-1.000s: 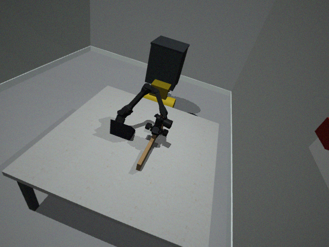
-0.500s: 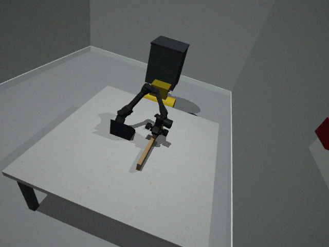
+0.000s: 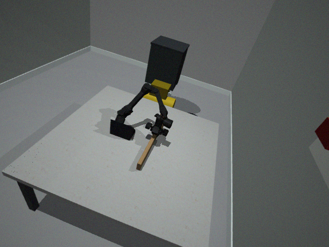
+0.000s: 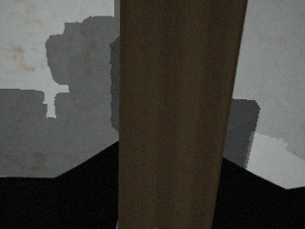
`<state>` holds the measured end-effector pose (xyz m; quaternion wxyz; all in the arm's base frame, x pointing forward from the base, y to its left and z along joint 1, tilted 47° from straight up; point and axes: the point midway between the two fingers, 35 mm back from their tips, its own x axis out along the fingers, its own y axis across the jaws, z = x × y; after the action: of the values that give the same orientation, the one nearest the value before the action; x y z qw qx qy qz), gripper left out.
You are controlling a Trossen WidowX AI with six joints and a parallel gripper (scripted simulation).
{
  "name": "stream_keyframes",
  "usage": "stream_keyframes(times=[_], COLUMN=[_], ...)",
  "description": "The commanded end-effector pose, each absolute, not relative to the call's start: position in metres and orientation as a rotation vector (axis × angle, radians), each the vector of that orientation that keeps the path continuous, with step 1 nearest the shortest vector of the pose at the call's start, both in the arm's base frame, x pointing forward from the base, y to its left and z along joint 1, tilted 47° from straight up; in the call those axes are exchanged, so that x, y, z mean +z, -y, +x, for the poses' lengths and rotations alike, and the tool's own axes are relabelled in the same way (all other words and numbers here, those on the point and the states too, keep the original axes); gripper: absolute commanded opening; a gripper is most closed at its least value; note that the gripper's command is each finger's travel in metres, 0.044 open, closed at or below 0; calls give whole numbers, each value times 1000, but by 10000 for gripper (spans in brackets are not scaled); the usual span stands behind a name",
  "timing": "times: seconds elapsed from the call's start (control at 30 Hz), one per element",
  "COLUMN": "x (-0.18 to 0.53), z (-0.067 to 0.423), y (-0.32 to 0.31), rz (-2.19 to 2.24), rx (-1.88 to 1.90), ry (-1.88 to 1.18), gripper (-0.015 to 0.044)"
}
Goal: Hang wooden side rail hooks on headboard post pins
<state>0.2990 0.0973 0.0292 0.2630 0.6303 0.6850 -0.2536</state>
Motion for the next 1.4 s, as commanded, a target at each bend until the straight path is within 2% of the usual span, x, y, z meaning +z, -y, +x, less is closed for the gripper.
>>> stream_keyframes(times=[0.0,1.37], x=[33,37], z=[301,302], y=[-95,-98], rz=[1715,1715], rx=[-678,-678], ry=[-1834,-1834], gripper=[0,0])
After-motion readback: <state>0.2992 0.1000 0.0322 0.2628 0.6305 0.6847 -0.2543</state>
